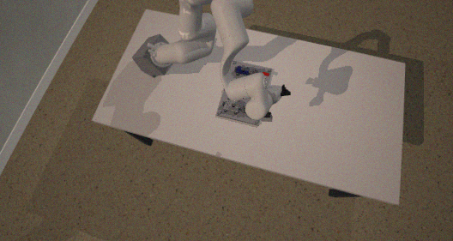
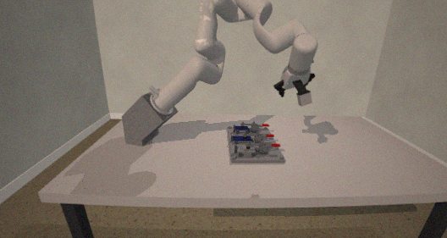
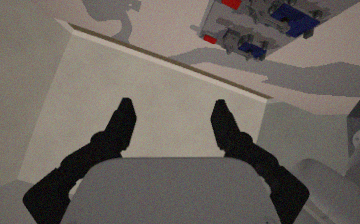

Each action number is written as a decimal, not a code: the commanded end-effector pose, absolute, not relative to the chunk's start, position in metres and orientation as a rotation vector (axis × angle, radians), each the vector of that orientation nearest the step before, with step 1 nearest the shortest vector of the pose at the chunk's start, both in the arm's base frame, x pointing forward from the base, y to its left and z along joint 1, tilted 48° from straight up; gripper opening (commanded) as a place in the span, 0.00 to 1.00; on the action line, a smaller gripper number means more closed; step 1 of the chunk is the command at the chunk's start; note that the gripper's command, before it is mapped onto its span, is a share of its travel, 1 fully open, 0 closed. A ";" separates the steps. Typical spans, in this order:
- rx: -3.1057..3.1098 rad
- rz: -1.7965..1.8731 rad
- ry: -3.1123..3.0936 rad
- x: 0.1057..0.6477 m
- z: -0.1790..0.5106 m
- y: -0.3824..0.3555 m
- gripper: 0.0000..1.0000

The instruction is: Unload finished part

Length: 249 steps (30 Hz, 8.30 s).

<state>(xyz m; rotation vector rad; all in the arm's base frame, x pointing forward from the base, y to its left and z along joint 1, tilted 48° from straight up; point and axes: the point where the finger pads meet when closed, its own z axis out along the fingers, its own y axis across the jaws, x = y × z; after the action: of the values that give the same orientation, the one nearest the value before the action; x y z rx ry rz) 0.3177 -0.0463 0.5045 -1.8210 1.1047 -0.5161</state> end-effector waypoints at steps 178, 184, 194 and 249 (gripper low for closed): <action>-1.745 -1.023 1.885 0.214 0.336 -0.098 1.00; -1.759 -1.028 1.876 0.214 0.336 -0.098 1.00; -2.047 -1.116 1.678 0.220 0.333 -0.099 1.00; -2.660 -1.271 1.041 0.234 0.326 -0.098 1.00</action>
<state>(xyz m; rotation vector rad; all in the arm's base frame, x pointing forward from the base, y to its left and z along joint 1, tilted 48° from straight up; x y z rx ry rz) 0.2309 -0.0988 0.3259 -2.5382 1.2070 -1.2417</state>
